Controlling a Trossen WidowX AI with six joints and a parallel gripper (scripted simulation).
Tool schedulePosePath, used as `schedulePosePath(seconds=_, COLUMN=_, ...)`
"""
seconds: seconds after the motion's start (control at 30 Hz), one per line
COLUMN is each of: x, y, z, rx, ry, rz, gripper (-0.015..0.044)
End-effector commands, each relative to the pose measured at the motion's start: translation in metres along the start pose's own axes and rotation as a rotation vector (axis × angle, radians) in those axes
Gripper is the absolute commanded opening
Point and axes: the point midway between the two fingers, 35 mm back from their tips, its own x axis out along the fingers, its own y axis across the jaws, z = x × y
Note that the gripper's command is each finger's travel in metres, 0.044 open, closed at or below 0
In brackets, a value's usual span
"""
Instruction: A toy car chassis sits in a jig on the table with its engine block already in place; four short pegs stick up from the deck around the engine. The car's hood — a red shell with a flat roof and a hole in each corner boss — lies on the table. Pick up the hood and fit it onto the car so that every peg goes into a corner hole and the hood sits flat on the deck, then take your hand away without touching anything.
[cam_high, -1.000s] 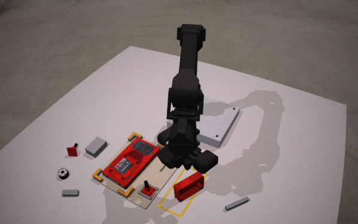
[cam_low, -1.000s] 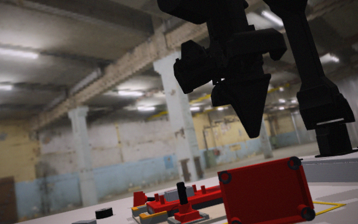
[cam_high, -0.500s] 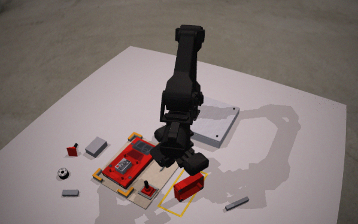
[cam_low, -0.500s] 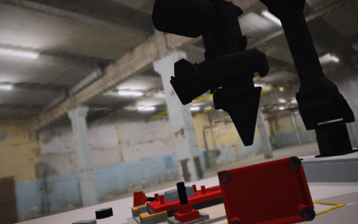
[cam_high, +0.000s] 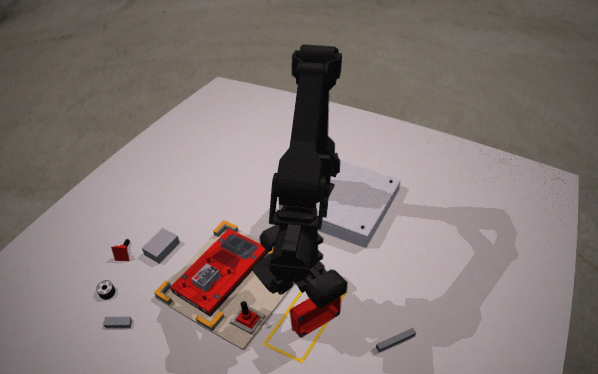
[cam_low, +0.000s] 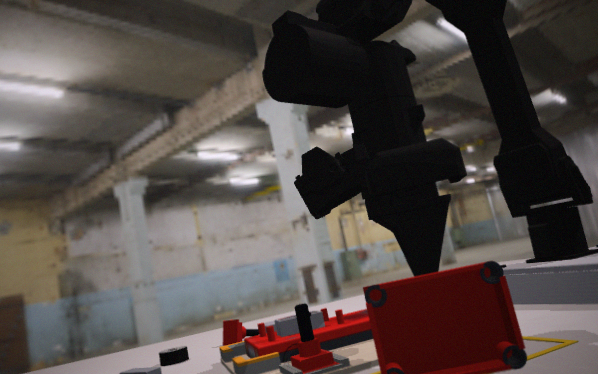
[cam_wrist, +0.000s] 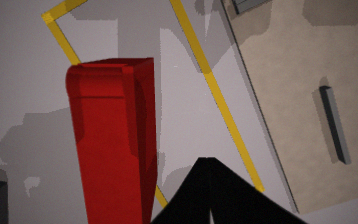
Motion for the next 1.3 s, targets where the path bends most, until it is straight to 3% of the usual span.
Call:
schedulePosePath(seconds=0.0, x=0.002, y=0.000, z=0.000, rx=0.006, ry=-0.002, rz=-0.007, gripper=0.0000)
schedulePosePath(seconds=1.27, x=0.001, y=0.024, z=0.003, rx=0.006, ry=-0.002, rz=-0.005, gripper=0.0000)
